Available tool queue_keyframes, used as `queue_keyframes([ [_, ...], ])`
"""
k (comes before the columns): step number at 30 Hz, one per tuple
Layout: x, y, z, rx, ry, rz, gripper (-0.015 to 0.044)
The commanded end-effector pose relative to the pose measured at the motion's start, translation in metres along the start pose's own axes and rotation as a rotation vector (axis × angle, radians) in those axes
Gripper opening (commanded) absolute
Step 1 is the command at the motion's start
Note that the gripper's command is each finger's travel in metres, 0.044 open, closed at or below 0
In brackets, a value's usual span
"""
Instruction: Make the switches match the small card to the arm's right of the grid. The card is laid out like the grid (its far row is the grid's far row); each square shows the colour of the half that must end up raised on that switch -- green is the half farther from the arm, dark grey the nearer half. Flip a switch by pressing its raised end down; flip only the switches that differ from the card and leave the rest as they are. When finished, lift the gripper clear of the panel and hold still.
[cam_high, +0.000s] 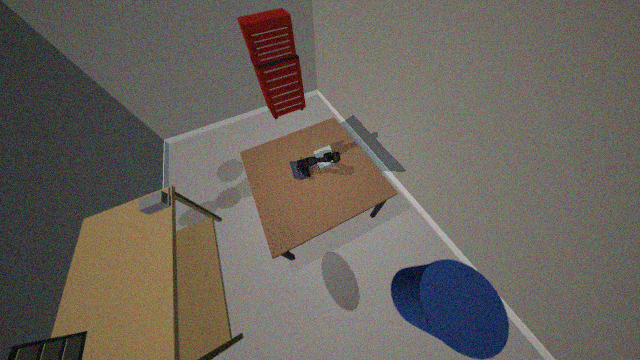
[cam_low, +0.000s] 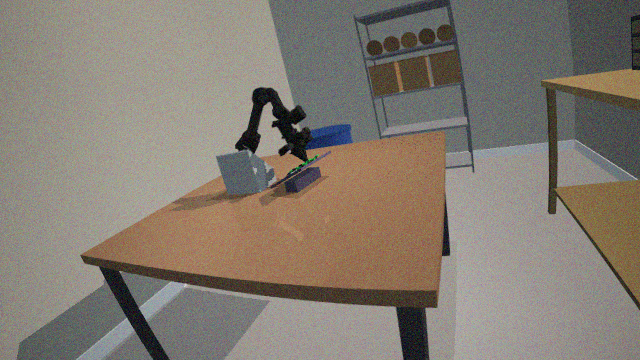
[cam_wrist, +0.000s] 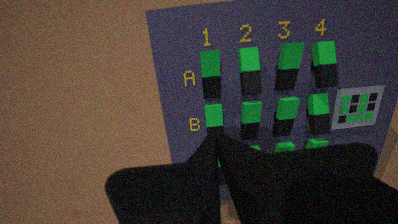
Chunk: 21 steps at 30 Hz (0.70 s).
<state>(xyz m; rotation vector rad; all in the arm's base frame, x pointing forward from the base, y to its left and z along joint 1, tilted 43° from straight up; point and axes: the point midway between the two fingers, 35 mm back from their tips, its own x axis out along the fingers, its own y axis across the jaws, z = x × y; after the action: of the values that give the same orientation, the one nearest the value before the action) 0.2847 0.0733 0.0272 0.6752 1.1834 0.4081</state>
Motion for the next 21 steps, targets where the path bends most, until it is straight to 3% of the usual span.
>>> queue_keyframes([
  [1, 0.001, -0.001, 0.000, 0.003, -0.003, -0.005, 0.0000],
  [5, -0.007, -0.001, 0.001, 0.000, 0.004, -0.004, 0.0000],
  [10, -0.062, -0.001, 0.003, 0.003, 0.024, -0.009, 0.0000],
  [21, -0.064, -0.032, 0.022, 0.002, 0.024, -0.010, 0.0000],
])
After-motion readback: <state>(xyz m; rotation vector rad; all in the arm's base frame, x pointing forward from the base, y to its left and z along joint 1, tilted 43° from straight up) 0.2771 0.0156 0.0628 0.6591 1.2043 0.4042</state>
